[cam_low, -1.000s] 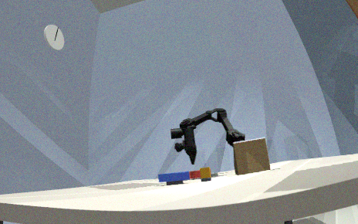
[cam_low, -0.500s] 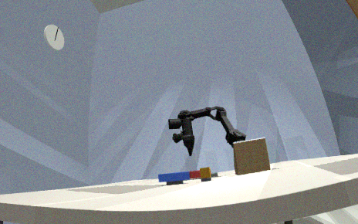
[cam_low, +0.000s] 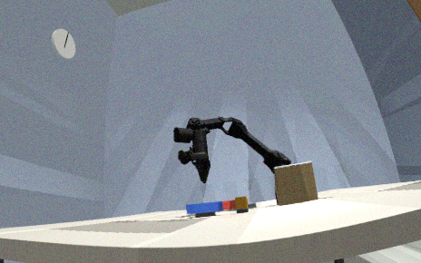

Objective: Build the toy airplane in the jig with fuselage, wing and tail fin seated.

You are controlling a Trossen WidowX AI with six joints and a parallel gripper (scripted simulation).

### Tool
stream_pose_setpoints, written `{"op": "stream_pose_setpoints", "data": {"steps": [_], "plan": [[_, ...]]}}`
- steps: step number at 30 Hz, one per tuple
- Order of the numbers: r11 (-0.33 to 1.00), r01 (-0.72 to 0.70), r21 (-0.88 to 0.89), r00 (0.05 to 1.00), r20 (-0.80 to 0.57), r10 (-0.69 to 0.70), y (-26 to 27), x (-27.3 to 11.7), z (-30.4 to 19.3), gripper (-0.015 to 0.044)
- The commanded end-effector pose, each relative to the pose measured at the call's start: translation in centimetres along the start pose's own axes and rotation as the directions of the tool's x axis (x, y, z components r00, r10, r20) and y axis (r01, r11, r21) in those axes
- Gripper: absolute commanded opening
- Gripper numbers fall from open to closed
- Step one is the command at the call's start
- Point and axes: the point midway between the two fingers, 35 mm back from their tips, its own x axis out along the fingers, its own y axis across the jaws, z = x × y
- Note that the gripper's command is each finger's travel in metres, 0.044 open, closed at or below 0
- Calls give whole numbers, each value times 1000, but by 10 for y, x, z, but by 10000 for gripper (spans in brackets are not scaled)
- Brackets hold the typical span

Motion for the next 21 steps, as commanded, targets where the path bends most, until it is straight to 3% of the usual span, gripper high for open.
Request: {"op": "stream_pose_setpoints", "data": {"steps": [1,9,13,21], "plan": [[1000,0,9,1000,0,0,35,5,2,440],[1000,0,9,1000,0,0,35,7,2,440],[1000,2,10,1000,0,-2,35,46,2,440],[1000,2,10,1000,0,-2,34,63,2,440]]}}
